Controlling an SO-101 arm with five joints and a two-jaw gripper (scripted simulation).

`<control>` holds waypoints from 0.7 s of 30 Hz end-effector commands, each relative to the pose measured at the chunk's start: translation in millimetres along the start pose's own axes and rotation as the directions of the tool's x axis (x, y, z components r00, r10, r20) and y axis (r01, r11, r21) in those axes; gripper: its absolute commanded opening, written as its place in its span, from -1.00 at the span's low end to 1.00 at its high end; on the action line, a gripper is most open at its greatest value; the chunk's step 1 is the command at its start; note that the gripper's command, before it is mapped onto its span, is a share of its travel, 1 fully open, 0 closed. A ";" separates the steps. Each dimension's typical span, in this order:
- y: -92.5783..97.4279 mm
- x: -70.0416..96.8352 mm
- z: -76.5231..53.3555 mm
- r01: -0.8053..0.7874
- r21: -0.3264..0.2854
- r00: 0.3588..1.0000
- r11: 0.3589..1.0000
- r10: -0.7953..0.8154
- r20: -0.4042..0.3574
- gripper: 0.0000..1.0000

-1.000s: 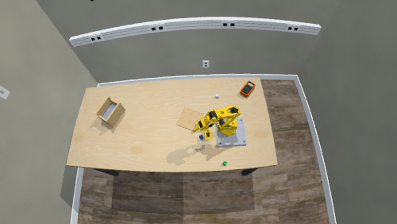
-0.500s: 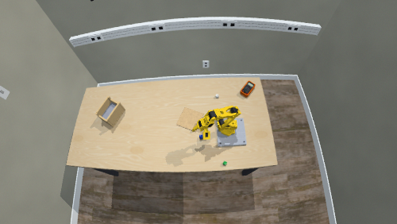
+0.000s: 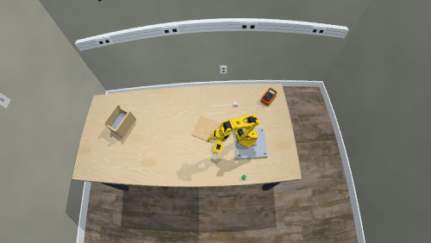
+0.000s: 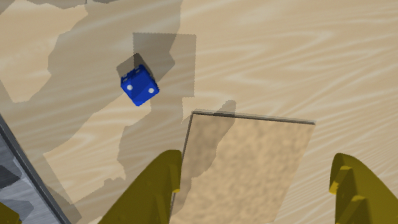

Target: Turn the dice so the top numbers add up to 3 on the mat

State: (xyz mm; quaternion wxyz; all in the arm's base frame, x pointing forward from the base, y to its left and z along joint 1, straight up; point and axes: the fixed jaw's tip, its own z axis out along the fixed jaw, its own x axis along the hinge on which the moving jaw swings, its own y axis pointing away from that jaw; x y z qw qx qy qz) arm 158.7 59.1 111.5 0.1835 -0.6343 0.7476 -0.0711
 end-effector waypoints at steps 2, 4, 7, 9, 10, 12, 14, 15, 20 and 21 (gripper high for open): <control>-0.9 -4.6 0.0 -0.165 -0.037 0.986 0.986 0.165 -0.022 -0.44; -1.1 -6.1 1.0 -0.242 -0.050 0.970 0.969 0.241 -0.036 -0.44; -1.5 -8.3 2.7 -0.355 -0.065 0.934 0.932 0.352 -0.063 -0.44; -1.8 -9.8 3.9 -0.428 -0.071 0.903 0.901 0.422 -0.082 -0.44; -1.9 -10.5 4.5 -0.462 -0.073 0.885 0.884 0.456 -0.093 -0.44; -2.2 -11.8 5.8 -0.528 -0.076 0.847 0.846 0.519 -0.113 -0.44; -2.4 -12.5 6.5 -0.559 -0.076 0.827 0.826 0.549 -0.124 -0.44; -2.4 -12.5 6.5 -0.559 -0.076 0.827 0.826 0.549 -0.124 -0.44; -3.1 -15.3 9.7 -0.692 -0.066 0.718 0.719 0.674 -0.173 -0.44; -3.2 -15.8 10.3 -0.713 -0.063 0.696 0.698 0.695 -0.182 -0.44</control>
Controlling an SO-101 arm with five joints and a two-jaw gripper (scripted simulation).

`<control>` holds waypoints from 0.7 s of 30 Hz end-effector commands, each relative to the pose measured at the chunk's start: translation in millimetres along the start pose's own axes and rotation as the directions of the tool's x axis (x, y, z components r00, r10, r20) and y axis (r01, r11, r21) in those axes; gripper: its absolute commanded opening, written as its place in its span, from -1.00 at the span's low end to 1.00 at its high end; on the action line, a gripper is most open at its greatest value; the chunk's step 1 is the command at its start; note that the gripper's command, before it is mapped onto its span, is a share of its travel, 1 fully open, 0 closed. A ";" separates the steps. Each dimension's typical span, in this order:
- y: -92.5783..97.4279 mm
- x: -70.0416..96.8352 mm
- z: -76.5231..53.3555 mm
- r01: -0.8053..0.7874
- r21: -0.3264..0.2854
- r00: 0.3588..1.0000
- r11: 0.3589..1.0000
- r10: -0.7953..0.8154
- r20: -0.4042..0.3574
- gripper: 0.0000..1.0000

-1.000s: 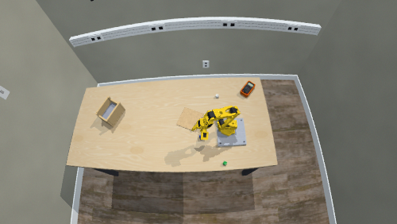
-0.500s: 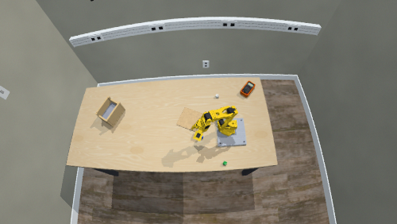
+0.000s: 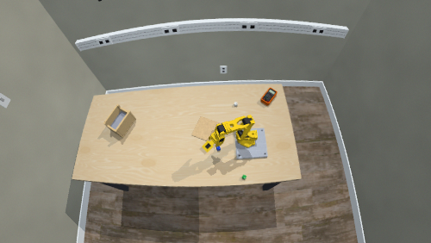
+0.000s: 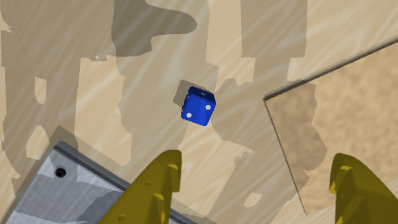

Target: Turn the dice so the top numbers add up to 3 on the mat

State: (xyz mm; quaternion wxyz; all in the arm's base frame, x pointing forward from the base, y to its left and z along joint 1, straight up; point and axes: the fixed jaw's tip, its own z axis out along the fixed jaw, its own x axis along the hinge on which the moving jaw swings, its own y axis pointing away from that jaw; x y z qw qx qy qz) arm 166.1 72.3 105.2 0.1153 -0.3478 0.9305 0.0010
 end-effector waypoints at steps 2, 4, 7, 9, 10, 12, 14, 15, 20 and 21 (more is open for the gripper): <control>1.6 -4.1 0.9 -0.153 -0.011 0.987 0.988 0.153 -0.041 -0.44; 1.9 -5.0 1.9 -0.204 -0.011 0.978 0.979 0.203 -0.053 -0.44; 2.2 -6.1 3.2 -0.267 -0.009 0.961 0.964 0.266 -0.070 -0.44; 2.4 -6.7 3.9 -0.301 -0.007 0.951 0.954 0.300 -0.078 -0.44; 2.4 -6.7 3.9 -0.301 -0.007 0.951 0.954 0.300 -0.078 -0.44; 2.5 -7.0 4.3 -0.316 -0.006 0.946 0.949 0.314 -0.082 -0.44; 2.6 -7.4 4.8 -0.340 -0.004 0.937 0.940 0.338 -0.089 -0.44; 2.7 -7.6 5.1 -0.350 -0.003 0.933 0.937 0.348 -0.091 -0.44; 2.8 -8.1 5.8 -0.380 0.000 0.921 0.925 0.378 -0.099 -0.44; 2.8 -8.2 5.8 -0.382 0.000 0.919 0.924 0.381 -0.100 -0.44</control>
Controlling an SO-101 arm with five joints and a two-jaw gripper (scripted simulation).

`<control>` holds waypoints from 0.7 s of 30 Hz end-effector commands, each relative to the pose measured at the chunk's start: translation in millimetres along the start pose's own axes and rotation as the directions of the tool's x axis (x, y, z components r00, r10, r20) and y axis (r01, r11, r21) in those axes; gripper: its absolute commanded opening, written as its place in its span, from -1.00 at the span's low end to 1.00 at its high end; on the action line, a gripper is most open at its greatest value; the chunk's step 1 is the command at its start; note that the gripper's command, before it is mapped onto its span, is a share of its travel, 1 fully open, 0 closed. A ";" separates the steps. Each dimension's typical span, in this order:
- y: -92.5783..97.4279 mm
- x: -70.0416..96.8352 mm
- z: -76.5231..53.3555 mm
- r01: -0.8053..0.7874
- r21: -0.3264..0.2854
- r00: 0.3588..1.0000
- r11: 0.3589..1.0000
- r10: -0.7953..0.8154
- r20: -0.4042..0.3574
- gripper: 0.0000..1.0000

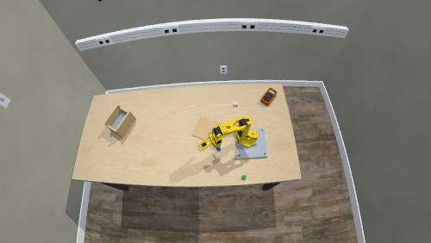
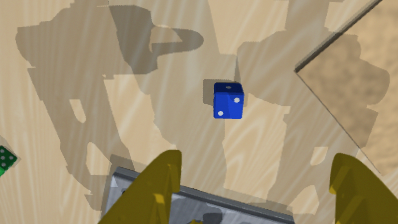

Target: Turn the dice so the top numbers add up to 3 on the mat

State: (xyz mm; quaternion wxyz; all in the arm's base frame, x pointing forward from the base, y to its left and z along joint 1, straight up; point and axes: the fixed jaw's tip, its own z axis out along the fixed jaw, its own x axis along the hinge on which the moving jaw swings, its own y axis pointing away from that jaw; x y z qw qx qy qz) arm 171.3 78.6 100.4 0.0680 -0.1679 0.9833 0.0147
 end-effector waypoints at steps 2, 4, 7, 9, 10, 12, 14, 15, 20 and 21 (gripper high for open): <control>1.5 -0.9 -0.5 -0.018 -0.001 1.000 1.000 0.018 -0.009 -0.44; 1.5 -0.9 -0.5 -0.019 -0.001 1.000 1.000 0.019 -0.009 -0.44; 1.5 -0.9 -0.5 -0.019 -0.001 1.000 1.000 0.019 -0.009 -0.44; 1.5 -0.9 -0.3 -0.019 -0.001 1.000 1.000 0.019 -0.010 -0.44; 1.5 -0.7 0.2 -0.019 -0.001 1.000 1.000 0.019 -0.013 -0.44; 1.5 -0.2 2.3 -0.019 0.000 0.999 1.000 0.019 -0.027 -0.44; 1.4 1.0 6.2 -0.019 0.002 0.998 1.000 0.019 -0.052 -0.44; 1.4 1.8 8.9 -0.019 0.003 0.997 1.000 0.019 -0.070 -0.44; 1.0 9.3 27.8 -0.018 0.013 0.981 1.000 0.020 -0.195 -0.44; 0.9 11.4 32.2 -0.017 0.015 0.974 1.000 0.020 -0.225 -0.44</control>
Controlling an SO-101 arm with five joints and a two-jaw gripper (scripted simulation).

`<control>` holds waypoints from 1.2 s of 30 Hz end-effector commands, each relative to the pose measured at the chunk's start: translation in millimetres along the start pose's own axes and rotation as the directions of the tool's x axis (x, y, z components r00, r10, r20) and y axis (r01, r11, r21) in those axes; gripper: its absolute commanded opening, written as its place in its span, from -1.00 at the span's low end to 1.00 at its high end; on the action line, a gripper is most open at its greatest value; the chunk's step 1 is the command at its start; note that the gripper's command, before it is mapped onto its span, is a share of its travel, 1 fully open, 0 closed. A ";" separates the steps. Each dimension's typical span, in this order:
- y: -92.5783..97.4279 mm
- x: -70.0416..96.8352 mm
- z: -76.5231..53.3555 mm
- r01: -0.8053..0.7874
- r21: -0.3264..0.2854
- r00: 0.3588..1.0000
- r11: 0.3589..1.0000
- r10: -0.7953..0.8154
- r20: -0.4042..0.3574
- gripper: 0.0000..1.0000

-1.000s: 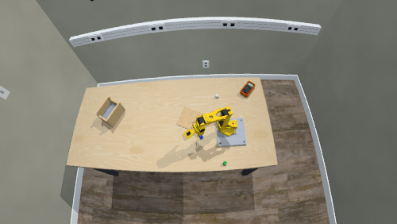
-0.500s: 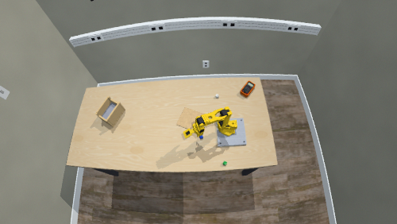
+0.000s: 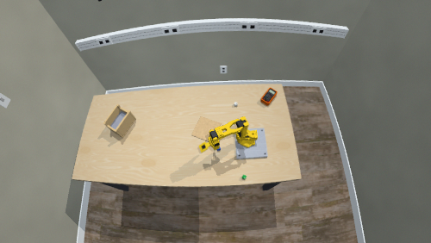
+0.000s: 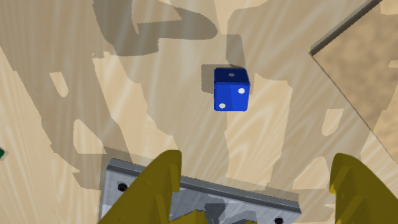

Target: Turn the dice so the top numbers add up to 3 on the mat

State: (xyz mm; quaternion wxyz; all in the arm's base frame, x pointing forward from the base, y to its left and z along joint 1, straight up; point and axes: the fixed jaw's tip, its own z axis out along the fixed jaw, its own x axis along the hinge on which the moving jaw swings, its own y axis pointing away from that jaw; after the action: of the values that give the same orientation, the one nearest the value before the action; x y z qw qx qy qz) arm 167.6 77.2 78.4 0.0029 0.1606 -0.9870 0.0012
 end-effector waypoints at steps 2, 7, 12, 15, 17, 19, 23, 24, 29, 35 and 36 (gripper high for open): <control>1.0 4.4 16.1 -0.003 0.008 0.994 1.000 0.004 -0.113 -0.44; 0.5 12.1 33.6 -0.001 0.017 0.973 1.000 0.005 -0.230 -0.44; -0.1 20.3 47.6 0.001 0.025 0.945 1.000 0.007 -0.327 -0.44; -0.3 22.5 50.9 0.002 0.026 0.937 1.000 0.008 -0.351 -0.44; -0.3 22.9 51.4 0.002 0.027 0.935 1.000 0.008 -0.354 -0.44; -0.3 22.9 51.5 0.002 0.027 0.935 1.000 0.008 -0.355 -0.44; 2.0 21.4 52.4 0.001 0.034 0.930 0.999 0.012 -0.367 -0.44; 2.0 21.4 52.4 0.001 0.034 0.930 0.999 0.012 -0.367 -0.44; 2.0 21.4 52.4 0.001 0.034 0.930 0.999 0.012 -0.367 -0.44; 2.0 21.4 52.4 0.001 0.034 0.930 0.999 0.012 -0.367 -0.44; 2.0 21.4 52.4 0.001 0.034 0.930 0.999 0.012 -0.367 -0.44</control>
State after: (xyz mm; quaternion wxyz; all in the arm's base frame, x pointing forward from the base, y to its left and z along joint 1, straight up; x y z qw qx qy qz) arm 146.9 70.9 26.4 0.1797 0.1564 -0.9701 0.0452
